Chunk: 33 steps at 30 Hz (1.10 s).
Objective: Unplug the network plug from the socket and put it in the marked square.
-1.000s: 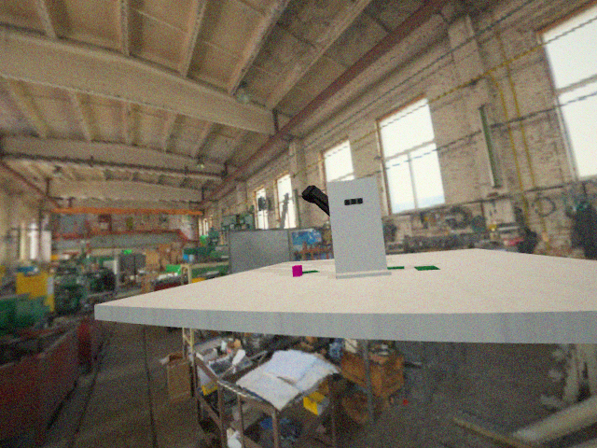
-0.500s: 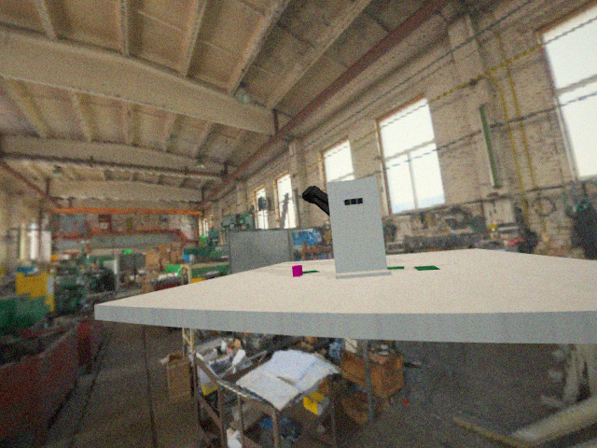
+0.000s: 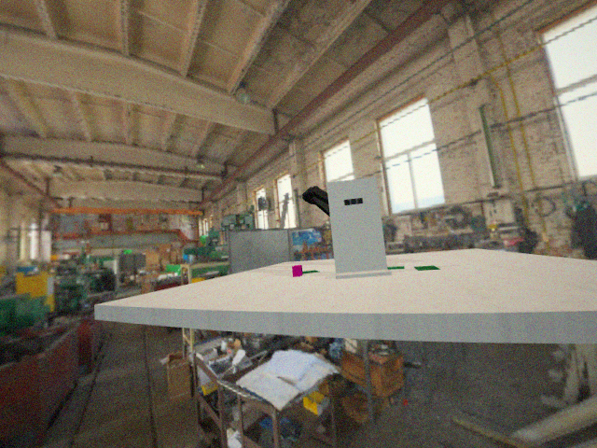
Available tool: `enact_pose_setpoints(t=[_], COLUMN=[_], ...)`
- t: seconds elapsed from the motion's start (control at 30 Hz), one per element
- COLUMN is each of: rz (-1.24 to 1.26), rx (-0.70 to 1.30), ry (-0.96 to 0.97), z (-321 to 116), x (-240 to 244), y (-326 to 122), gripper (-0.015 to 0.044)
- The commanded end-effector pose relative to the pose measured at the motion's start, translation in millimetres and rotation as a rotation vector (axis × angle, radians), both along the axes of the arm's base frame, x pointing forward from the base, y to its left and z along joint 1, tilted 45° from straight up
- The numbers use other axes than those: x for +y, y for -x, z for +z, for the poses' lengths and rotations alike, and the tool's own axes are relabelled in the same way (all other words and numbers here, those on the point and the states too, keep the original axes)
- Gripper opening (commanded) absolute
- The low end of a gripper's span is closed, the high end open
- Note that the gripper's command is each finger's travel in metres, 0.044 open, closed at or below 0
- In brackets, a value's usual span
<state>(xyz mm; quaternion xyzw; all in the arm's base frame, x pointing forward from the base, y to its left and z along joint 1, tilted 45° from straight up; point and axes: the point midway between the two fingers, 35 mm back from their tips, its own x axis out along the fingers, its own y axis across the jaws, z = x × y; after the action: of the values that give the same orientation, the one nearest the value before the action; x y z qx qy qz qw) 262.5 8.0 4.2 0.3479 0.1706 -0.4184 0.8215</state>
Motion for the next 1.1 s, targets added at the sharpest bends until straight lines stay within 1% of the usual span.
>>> enact_pose_setpoints(t=[0.0, 0.7, 0.73, 1.07], rz=[-0.003, 0.001, 0.003, 0.001], rx=[-0.014, -0.021, -0.006, -0.003], ry=[-0.003, 0.004, 0.007, -0.001], z=[6, 26, 20, 36], x=[3, 16, 14, 36], y=[-1, 5, 5, 2], gripper=[0.0156, 0.0156, 0.0156, 0.0156])
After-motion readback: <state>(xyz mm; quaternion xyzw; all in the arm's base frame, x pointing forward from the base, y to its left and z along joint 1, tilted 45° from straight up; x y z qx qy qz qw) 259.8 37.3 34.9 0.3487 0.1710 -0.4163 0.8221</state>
